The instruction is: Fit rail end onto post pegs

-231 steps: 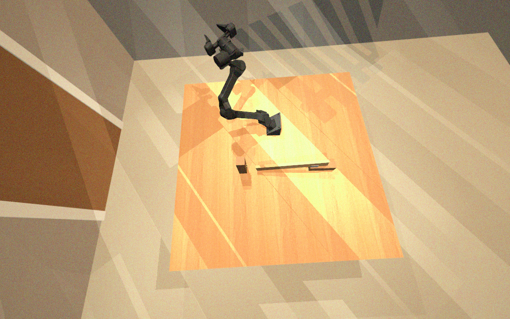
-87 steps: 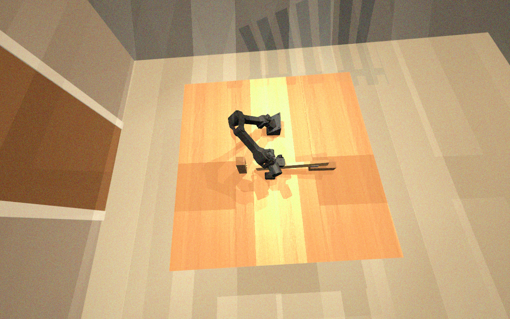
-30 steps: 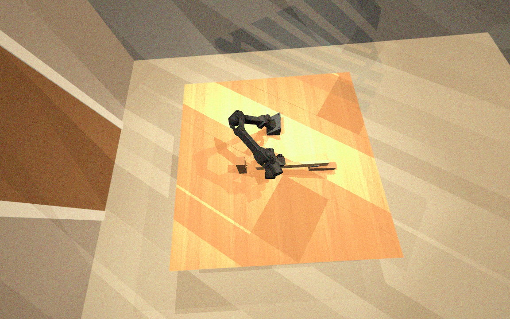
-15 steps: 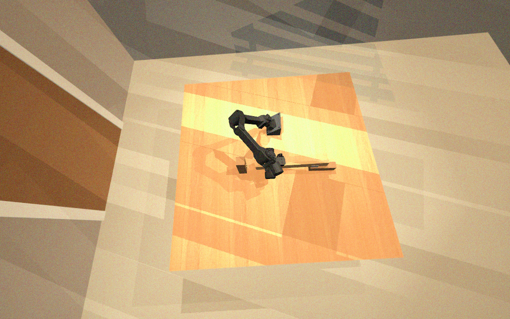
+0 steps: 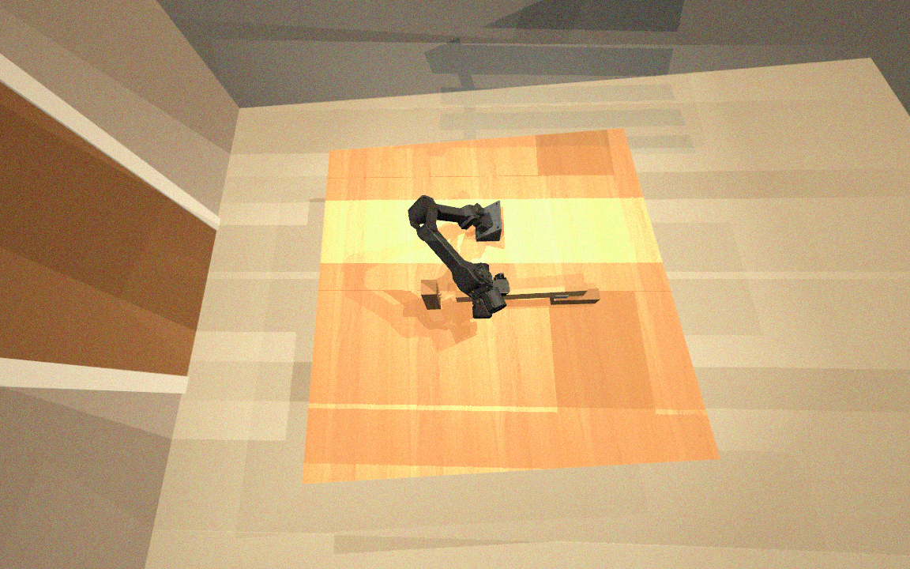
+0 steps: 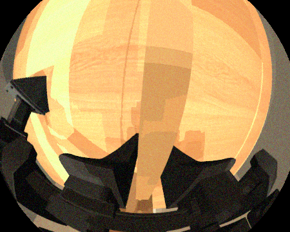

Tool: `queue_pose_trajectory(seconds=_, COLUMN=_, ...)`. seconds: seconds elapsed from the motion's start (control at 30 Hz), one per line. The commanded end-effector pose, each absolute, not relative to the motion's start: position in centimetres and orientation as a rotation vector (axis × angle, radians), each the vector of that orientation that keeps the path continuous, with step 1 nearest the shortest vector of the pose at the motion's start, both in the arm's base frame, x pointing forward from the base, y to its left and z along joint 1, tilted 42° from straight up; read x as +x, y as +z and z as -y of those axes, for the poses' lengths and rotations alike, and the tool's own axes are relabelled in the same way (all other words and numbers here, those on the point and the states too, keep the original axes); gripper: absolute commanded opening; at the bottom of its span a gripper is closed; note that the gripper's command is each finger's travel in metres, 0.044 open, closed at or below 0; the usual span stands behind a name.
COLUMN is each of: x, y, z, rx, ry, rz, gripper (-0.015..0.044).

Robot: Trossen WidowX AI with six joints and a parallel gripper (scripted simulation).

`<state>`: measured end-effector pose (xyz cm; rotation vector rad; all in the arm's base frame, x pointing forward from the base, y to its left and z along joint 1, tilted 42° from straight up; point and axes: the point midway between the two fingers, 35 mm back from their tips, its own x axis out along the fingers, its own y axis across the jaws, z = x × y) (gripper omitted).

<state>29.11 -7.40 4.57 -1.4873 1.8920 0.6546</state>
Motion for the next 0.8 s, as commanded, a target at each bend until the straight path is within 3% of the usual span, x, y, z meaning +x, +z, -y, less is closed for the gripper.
queue_pose_trajectory(seconds=0.0, x=29.44, y=4.86, z=6.90, rx=-1.482, ry=0.658, rz=-1.876, gripper=0.0000)
queue_pose_trajectory(seconds=0.77, x=29.57, y=5.71, z=6.14, rx=-1.482, ry=0.658, rz=-1.875, gripper=0.0000)
